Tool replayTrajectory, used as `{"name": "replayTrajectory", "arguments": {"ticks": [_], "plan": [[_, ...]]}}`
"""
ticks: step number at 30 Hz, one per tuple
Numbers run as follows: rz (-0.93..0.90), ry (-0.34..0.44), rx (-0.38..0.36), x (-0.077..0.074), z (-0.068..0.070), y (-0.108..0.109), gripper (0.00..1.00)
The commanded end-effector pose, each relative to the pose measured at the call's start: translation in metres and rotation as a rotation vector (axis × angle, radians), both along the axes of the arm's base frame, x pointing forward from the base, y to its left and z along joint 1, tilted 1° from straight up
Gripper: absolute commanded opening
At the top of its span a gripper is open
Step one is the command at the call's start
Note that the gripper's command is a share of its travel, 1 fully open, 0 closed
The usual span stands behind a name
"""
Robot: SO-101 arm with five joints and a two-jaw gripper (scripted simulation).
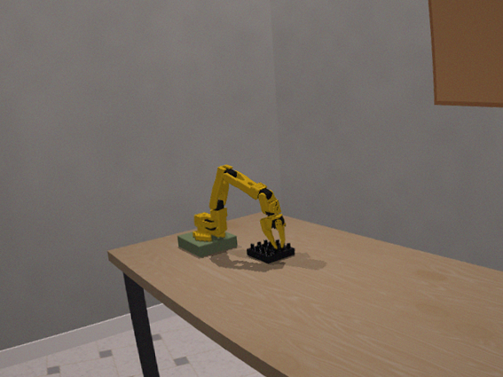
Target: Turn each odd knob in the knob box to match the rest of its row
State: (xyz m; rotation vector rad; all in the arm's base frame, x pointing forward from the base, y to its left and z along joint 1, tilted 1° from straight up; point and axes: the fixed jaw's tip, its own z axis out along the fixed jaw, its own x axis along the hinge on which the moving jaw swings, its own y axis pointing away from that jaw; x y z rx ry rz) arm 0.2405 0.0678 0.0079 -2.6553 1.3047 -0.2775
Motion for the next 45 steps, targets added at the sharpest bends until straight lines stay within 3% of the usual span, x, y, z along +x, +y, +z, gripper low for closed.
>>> {"name": "replayTrajectory", "arguments": {"ticks": [1, 13, 19, 45], "plan": [[0.005, 0.124, -0.036, -0.018, -0.026, -0.004, 0.05], [0.008, 0.226, -0.067, -0.034, -0.046, -0.008, 0.01], [0.008, 0.231, -0.068, -0.035, -0.047, -0.009, 0.01], [-0.408, 0.243, -0.014, -0.036, -0.047, -0.007, 0.01]]}}
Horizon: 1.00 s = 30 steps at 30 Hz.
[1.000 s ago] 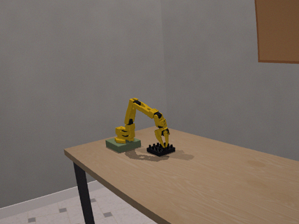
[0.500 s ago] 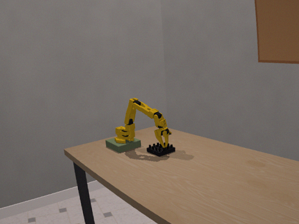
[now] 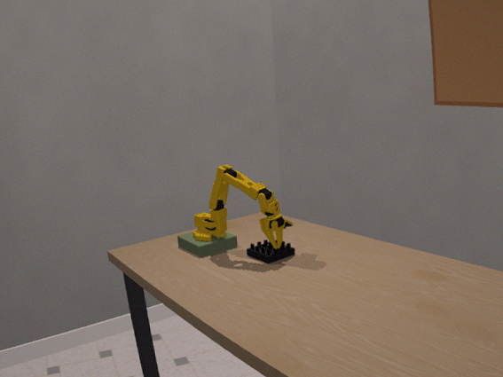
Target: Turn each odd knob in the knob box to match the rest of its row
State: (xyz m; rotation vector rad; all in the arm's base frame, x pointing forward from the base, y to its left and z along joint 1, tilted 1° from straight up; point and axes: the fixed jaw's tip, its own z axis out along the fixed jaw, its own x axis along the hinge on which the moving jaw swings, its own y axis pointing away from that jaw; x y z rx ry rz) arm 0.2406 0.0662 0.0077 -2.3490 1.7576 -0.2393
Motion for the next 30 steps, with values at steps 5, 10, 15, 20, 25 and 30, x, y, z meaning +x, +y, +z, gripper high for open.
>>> {"name": "replayTrajectory", "arguments": {"ticks": [5, 10, 15, 20, 25, 30], "plan": [[-0.126, 0.241, -0.042, -0.036, -0.047, -0.004, 0.01], [-0.153, 0.242, -0.038, -0.036, -0.047, -0.004, 0.01], [-0.178, 0.242, -0.035, -0.036, -0.047, -0.004, 0.01], [-0.203, 0.243, -0.031, -0.036, -0.047, -0.004, 0.01], [-0.218, 0.243, -0.029, -0.036, -0.047, -0.004, 0.01], [-0.214, 0.074, 0.038, -0.008, -0.013, 0.000, 0.01]]}}
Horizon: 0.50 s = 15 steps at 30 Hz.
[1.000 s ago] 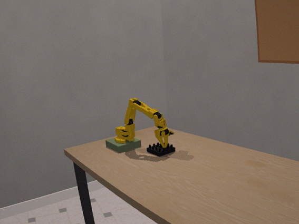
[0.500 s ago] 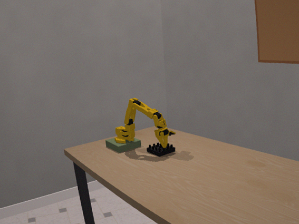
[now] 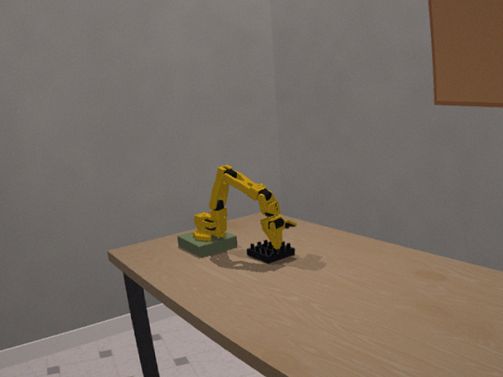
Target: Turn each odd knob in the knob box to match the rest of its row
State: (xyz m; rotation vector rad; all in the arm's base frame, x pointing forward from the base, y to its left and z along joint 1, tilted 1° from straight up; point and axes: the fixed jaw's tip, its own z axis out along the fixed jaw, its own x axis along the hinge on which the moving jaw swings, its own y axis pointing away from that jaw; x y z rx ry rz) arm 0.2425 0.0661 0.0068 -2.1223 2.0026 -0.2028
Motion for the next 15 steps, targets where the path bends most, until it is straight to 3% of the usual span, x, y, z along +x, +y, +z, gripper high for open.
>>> {"name": "replayTrajectory", "arguments": {"ticks": [1, 6, 12, 13, 15], "plan": [[0.009, 0.086, -0.018, -0.013, -0.017, 0.000, 0.01], [0.009, 0.210, -0.053, -0.033, -0.041, -0.003, 0.01], [0.009, 0.237, -0.060, -0.038, -0.046, -0.004, 0.01], [-0.001, 0.012, 0.002, -0.002, -0.002, 0.001, 0.01], [-0.001, 0.014, 0.002, -0.002, -0.003, 0.001, 0.01]]}}
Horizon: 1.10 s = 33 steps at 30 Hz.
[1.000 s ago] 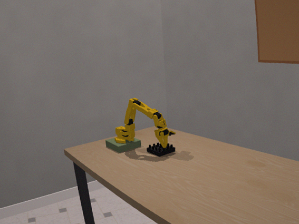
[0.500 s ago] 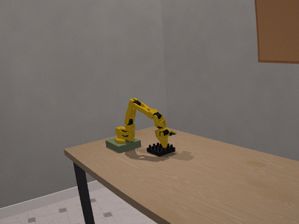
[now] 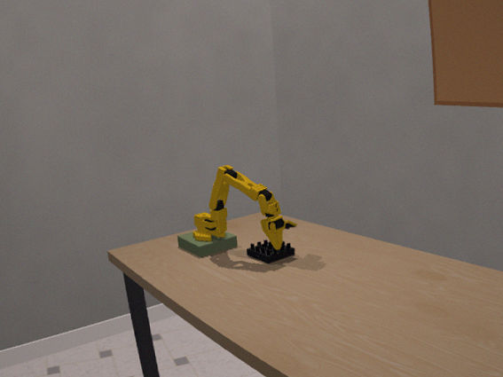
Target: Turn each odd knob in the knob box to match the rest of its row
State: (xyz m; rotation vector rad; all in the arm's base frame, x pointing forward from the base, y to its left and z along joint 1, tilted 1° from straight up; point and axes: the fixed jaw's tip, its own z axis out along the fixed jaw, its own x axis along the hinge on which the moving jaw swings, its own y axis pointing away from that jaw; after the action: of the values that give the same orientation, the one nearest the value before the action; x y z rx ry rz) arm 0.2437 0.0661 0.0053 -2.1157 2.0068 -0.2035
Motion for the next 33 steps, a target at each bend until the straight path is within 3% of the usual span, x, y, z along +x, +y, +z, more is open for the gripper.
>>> {"name": "replayTrajectory", "arguments": {"ticks": [1, 21, 29, 31, 32, 33], "plan": [[0.004, 0.018, -0.001, -0.003, -0.002, 0.001, 0.01], [0.013, 0.212, -0.053, -0.036, -0.040, -0.003, 0.07], [0.014, 0.239, -0.061, -0.041, -0.045, -0.004, 0.08], [0.014, 0.239, -0.061, -0.041, -0.045, -0.004, 0.08], [0.002, 0.010, 0.002, -0.001, -0.002, 0.001, 0.08], [0.002, 0.010, 0.002, -0.001, -0.002, 0.001, 0.08]]}}
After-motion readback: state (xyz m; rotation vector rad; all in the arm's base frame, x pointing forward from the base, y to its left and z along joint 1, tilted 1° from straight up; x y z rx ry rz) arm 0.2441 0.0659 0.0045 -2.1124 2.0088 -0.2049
